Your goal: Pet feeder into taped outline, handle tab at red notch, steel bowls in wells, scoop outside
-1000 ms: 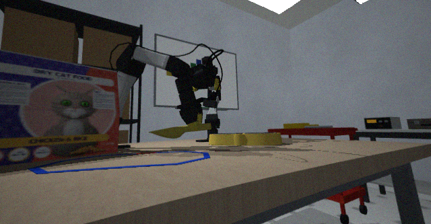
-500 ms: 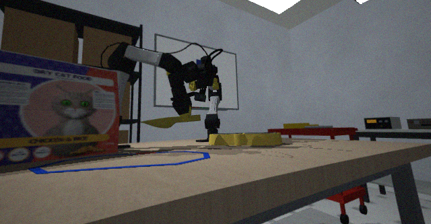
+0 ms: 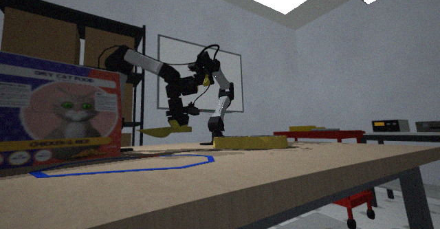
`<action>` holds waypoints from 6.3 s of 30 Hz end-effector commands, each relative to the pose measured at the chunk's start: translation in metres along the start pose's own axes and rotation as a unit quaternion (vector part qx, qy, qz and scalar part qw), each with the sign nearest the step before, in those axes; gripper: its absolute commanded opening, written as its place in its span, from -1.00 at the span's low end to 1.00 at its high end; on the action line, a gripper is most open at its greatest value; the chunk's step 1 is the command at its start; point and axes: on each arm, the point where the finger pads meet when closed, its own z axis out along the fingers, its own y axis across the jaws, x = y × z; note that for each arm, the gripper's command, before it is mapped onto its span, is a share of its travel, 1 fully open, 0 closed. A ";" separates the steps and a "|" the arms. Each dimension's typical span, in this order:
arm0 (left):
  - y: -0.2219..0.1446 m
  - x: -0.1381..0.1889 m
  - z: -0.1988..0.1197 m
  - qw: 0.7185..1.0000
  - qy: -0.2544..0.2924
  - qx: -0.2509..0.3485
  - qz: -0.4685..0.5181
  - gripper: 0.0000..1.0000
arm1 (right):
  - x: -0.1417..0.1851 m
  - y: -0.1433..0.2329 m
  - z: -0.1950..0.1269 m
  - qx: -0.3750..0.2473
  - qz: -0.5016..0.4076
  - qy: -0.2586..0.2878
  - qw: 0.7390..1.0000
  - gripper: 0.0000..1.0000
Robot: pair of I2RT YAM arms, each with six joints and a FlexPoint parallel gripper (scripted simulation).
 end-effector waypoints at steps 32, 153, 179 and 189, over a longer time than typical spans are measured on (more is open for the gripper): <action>-0.042 0.010 -0.028 0.993 0.052 0.072 0.078 1.00 | 0.016 0.072 0.037 -0.076 -0.322 -0.029 0.943 -0.74; 0.261 0.162 0.214 0.560 0.363 -0.386 -0.637 -0.52 | 0.133 0.231 -0.357 0.280 0.260 -0.535 0.754 0.77; 0.256 0.154 0.211 0.608 0.362 -0.375 -0.600 -0.88 | 0.134 0.232 -0.357 0.280 0.260 -0.535 0.753 0.77; 0.256 0.151 0.210 0.638 0.367 -0.367 -0.569 -0.88 | 0.134 0.232 -0.357 0.280 0.260 -0.535 0.753 0.77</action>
